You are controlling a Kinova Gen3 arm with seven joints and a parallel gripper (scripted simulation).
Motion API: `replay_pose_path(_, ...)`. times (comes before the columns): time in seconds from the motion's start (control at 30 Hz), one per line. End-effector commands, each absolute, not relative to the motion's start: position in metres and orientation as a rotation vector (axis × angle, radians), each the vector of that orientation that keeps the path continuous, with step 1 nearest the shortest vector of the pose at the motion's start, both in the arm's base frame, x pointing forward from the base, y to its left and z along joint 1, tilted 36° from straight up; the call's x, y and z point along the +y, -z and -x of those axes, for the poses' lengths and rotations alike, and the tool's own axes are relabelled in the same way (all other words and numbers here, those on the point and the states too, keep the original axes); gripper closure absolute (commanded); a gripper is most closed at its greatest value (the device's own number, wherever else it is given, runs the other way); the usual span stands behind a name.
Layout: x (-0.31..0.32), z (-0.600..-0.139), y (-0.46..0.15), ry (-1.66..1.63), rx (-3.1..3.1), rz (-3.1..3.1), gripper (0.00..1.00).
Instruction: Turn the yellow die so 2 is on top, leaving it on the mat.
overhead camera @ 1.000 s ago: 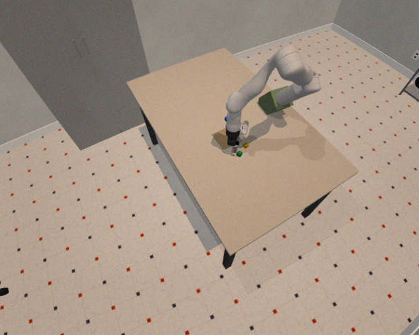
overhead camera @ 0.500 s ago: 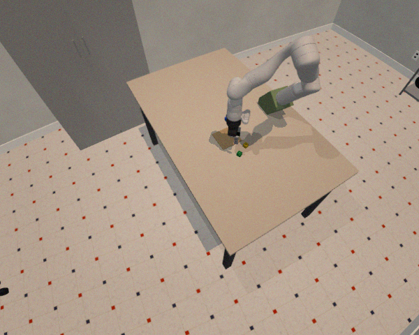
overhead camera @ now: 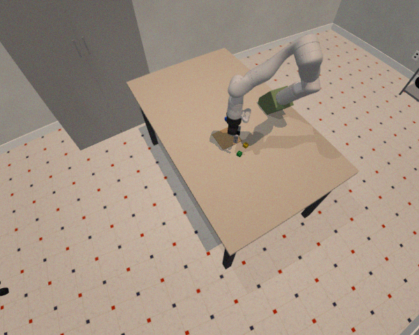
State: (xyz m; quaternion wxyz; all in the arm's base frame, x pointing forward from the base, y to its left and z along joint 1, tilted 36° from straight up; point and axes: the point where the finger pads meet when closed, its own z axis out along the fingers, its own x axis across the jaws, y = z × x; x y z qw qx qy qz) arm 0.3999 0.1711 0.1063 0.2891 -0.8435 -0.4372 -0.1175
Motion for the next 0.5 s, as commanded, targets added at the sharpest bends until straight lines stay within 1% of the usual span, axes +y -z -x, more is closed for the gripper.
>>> replay_pose_path(0.0, 0.166, -0.385, -0.103, 0.276, -1.067, 2.293, 0.00)
replay_pose_path(0.13, 0.155, -0.345, -0.093, 0.165, -0.735, 2.405, 0.00)
replay_pose_path(0.2, 0.155, -0.345, -0.093, 0.165, -0.735, 2.405, 0.00)
replay_pose_path(0.33, 0.149, -0.319, -0.089, 0.094, -0.518, 2.457, 0.00)
replay_pose_path(0.47, 0.148, -0.317, -0.089, 0.089, -0.504, 2.460, 0.00)
